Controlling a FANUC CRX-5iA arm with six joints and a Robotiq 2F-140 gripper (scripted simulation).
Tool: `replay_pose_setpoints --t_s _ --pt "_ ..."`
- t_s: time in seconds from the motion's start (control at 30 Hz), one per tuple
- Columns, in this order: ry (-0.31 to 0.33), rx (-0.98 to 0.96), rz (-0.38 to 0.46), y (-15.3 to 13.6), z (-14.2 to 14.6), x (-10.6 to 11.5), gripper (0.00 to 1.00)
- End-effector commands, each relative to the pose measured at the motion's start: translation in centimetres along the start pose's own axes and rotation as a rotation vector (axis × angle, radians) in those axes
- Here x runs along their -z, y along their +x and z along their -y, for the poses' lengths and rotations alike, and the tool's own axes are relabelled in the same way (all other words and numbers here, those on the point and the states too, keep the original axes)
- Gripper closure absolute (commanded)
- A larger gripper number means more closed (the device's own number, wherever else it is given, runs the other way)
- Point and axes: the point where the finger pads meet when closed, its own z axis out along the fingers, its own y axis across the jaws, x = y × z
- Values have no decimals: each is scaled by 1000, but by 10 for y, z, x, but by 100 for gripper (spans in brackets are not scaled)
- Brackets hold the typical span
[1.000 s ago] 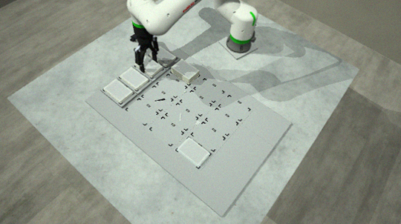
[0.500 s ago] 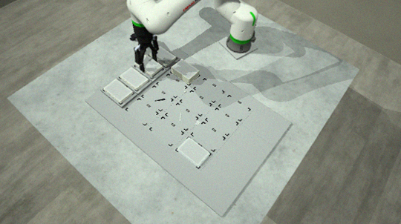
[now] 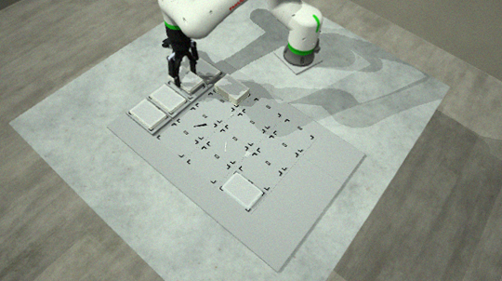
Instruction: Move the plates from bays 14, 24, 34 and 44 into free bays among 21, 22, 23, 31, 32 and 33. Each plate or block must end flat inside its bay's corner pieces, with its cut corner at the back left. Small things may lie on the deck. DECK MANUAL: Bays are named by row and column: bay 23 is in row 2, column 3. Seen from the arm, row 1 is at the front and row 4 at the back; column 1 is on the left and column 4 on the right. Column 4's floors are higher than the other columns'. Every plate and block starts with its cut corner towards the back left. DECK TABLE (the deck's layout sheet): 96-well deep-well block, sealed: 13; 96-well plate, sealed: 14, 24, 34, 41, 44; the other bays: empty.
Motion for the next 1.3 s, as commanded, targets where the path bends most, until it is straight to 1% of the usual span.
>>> replay_pose_setpoints --t_s 0.0,0.4,0.67,1.27 --pt "2 0 -1 0 1 4 90" --pt "2 0 -1 0 1 20 90" --pt "2 0 -1 0 1 24 90" --pt "2 1 -1 -42 1 23 90"
